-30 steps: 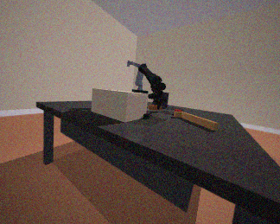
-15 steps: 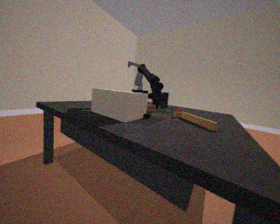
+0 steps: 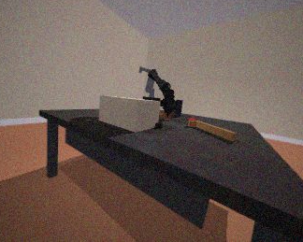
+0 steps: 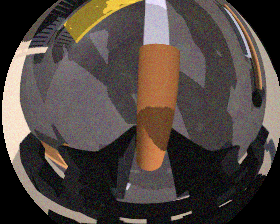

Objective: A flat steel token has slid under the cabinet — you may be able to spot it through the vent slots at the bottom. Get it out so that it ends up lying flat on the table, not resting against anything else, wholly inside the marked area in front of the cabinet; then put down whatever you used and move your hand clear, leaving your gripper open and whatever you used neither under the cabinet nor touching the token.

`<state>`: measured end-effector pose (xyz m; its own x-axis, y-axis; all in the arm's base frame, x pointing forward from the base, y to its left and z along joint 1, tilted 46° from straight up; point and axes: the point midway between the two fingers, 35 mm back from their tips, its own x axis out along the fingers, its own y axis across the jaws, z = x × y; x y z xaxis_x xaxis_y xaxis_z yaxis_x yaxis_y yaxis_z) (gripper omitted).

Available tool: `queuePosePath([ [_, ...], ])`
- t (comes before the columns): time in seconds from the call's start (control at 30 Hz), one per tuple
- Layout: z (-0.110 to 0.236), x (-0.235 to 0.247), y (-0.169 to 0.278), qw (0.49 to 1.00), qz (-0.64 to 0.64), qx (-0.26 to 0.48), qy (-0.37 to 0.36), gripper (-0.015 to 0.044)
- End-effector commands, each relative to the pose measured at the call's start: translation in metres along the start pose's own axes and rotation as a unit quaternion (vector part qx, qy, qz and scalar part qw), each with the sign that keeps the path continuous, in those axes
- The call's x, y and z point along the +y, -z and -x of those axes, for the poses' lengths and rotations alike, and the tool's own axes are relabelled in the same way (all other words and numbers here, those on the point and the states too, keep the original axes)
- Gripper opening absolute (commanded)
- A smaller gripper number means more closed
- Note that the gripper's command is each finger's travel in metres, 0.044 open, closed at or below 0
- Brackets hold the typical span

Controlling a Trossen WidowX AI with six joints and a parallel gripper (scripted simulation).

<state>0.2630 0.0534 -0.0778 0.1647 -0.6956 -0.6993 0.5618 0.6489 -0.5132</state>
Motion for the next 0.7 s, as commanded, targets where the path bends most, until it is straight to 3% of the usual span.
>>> queuePosePath([
  [0.0, 0.004, -0.003, -0.007, 1.0, -0.001, -0.01, -0.005, 0.0],
  [0.67, 0.004, -0.02, -0.018, 1.0, -0.001, -0.01, -0.004, 0.0],
])
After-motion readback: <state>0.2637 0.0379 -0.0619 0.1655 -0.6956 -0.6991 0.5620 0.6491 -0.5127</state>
